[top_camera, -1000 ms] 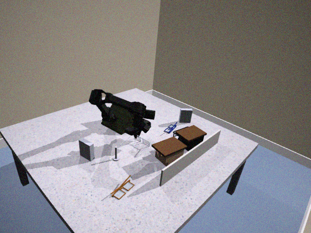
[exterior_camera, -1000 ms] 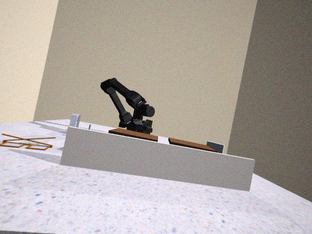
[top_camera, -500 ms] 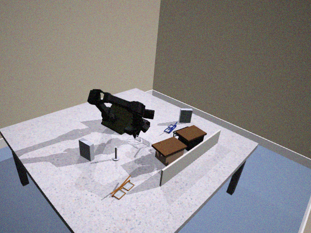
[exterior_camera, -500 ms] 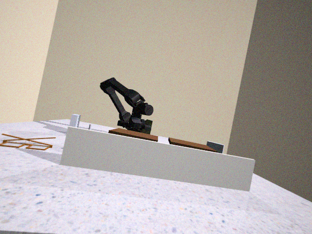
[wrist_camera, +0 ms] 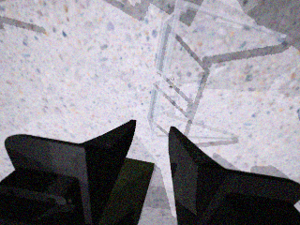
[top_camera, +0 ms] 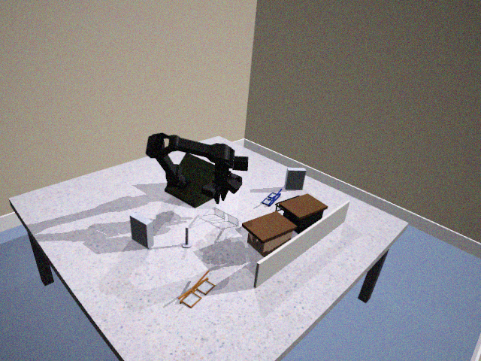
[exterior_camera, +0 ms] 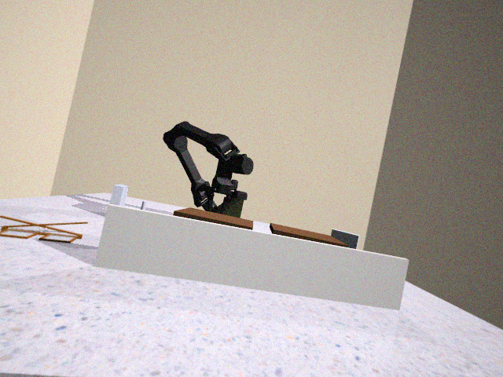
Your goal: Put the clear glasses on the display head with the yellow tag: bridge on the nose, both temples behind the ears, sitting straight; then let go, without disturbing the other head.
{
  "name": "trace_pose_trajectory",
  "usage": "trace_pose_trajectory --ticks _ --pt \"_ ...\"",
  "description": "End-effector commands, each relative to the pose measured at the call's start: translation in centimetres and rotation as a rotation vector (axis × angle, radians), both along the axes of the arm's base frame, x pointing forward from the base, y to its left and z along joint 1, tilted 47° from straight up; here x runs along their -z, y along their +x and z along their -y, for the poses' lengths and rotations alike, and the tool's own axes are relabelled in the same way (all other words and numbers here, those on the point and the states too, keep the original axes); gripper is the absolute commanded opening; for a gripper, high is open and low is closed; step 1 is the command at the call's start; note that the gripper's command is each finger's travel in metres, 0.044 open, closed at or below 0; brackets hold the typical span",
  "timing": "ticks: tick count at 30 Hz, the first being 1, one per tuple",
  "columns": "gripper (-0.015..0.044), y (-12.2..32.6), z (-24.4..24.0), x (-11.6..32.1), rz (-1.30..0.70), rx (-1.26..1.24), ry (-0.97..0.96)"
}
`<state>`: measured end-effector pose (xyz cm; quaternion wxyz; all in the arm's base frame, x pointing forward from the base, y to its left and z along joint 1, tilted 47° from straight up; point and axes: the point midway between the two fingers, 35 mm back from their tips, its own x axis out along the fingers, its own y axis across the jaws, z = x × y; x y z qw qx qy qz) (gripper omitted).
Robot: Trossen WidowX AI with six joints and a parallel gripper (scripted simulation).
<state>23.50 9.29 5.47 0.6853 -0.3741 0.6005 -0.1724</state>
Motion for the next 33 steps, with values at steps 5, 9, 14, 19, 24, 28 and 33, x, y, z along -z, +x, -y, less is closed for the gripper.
trace_pose_trajectory --ticks 5,9,14,19,24,28,33 --pt "0.0200 0.1 0.1 0.0 0.000 -0.001 0.000" --pt "0.0174 0.0 0.3 -0.5 -0.003 0.015 -0.004" --pt "0.0140 0.0 0.3 -0.5 -0.003 0.015 -0.004" --pt "0.0140 0.0 0.4 -0.4 -0.003 0.015 -0.004" --pt "0.0140 0.2 0.9 0.1 -0.003 0.015 -0.003" --pt "0.0140 0.4 1.3 0.6 -0.003 0.015 -0.002" --pt "0.0140 0.6 1.9 1.2 -0.003 0.015 -0.002"
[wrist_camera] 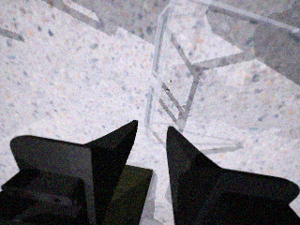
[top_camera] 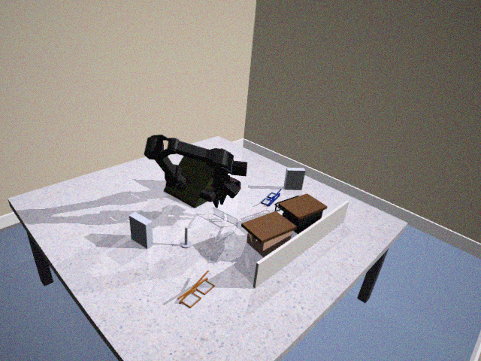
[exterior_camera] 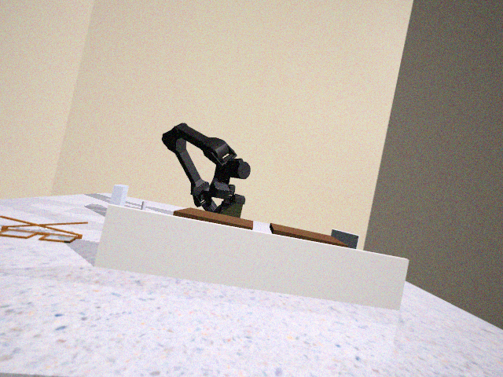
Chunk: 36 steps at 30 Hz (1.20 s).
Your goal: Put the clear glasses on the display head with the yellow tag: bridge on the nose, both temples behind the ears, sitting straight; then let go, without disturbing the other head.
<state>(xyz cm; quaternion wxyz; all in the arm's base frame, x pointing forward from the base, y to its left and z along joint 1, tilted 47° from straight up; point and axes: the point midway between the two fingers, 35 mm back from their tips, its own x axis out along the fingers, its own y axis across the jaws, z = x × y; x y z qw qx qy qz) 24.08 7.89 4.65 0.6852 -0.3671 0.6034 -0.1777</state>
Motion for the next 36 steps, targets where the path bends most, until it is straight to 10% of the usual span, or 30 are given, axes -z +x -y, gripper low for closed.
trace_pose_trajectory --ticks 1,24,36 --pt "0.0140 0.1 0.6 0.5 -0.005 -0.003 -0.006" --pt "0.0140 0.7 3.1 2.8 -0.004 -0.002 -0.010" --pt "0.0040 0.7 2.8 2.6 0.001 0.001 -0.004"
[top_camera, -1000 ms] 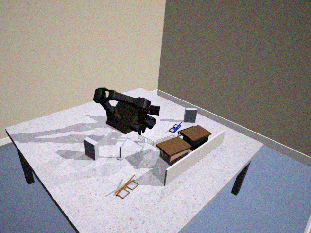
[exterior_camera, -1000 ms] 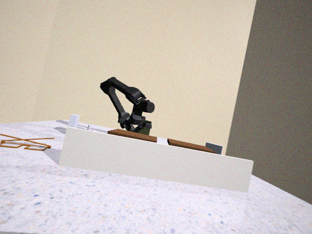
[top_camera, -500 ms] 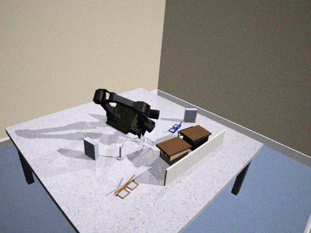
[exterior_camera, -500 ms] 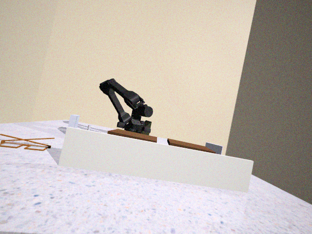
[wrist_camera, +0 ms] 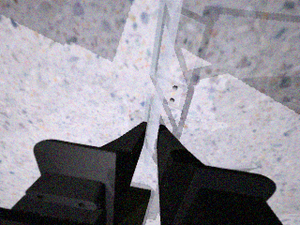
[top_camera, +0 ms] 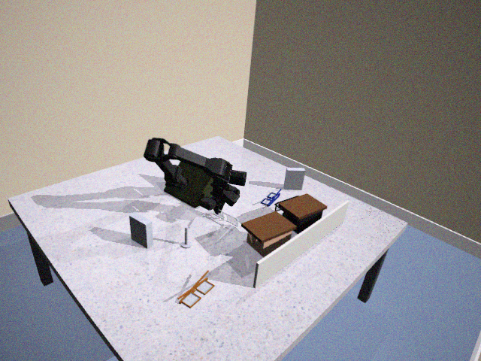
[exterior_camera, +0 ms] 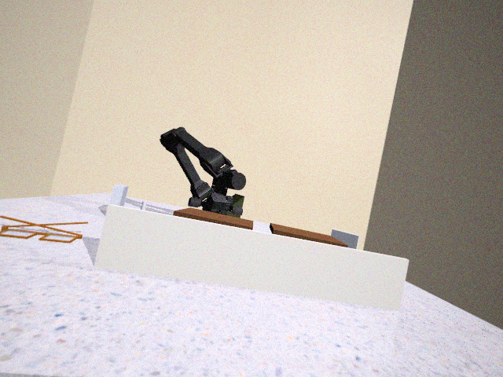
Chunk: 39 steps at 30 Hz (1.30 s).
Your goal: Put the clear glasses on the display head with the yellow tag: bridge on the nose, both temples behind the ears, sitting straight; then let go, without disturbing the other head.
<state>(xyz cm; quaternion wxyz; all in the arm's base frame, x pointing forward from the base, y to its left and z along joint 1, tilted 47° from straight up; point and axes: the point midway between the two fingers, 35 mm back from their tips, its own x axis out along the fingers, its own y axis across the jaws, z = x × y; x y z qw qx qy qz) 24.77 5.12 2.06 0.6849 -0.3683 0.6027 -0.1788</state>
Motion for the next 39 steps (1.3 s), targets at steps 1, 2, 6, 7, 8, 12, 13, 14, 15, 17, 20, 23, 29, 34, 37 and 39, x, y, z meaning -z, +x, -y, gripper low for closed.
trace_pose_trajectory --ticks 1,2,6,7,8,12,13,14,15,17,20,23,29,34,37,39 --pt "0.0034 0.0 0.0 0.0 0.000 0.002 0.000" --pt "0.0027 0.0 0.0 0.0 0.000 0.002 0.000" --pt "0.0000 0.0 0.0 0.0 0.000 0.002 0.000" --pt "0.0000 0.0 0.0 0.0 0.000 0.002 0.000" --pt "0.0000 0.0 0.0 0.0 0.000 0.002 0.000" --pt "0.0000 0.0 -0.2 -0.2 0.000 0.001 0.000" --pt "0.0000 0.0 -0.4 -0.3 -0.001 0.001 0.001" --pt "0.0000 -0.1 -0.7 -0.5 -0.001 0.001 0.002" --pt "0.0000 -0.1 -1.0 -0.8 -0.002 0.000 0.002" --pt "0.0000 -0.2 -1.7 -1.4 -0.003 -0.001 0.004" --pt "0.0000 -0.5 -3.0 -2.5 -0.005 -0.002 0.005" --pt "0.0000 -0.7 -4.1 -3.5 -0.006 -0.002 0.004" --pt "0.0000 -1.4 -6.2 -5.7 -0.007 -0.002 0.000" --pt "0.0000 -1.8 -7.1 -6.7 -0.009 -0.007 -0.004" --pt "0.0000 -1.9 -7.1 -7.2 -0.022 -0.050 -0.005" --pt "0.0000 -2.1 -7.2 -7.8 -0.037 -0.102 -0.008"
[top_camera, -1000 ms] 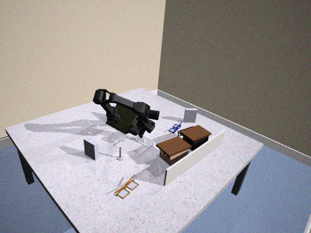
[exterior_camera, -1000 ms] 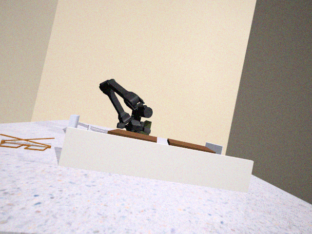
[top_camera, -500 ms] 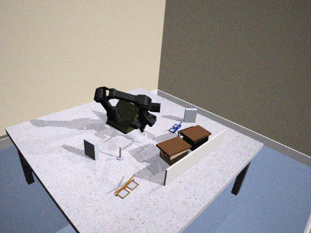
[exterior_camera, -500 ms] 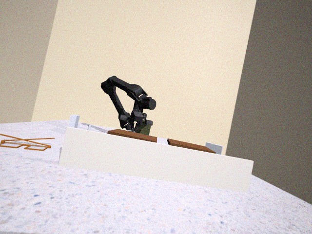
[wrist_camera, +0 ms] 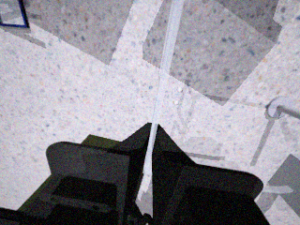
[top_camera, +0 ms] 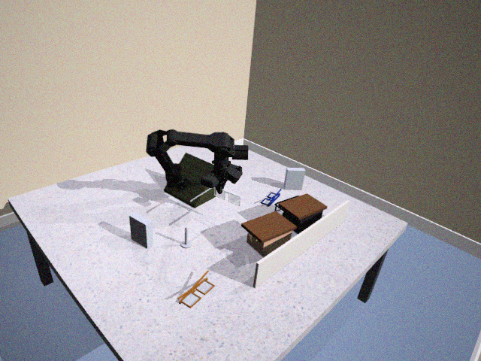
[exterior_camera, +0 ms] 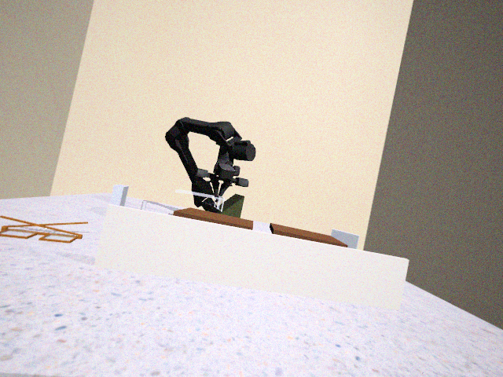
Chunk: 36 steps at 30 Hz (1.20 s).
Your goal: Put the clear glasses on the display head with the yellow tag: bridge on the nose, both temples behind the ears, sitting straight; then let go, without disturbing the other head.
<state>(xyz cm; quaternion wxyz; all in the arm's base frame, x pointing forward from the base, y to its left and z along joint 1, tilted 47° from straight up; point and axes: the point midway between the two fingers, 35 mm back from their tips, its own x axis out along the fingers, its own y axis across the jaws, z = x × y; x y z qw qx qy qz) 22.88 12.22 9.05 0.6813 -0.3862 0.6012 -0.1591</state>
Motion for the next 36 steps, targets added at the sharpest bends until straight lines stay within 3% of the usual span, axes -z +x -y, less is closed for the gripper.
trace_pose_trajectory --ticks 1,36 --pt "0.0000 -0.3 -0.1 -1.2 -0.022 -0.083 -0.005" --pt "0.0000 -4.7 1.9 -11.1 -0.234 -1.048 -0.290"
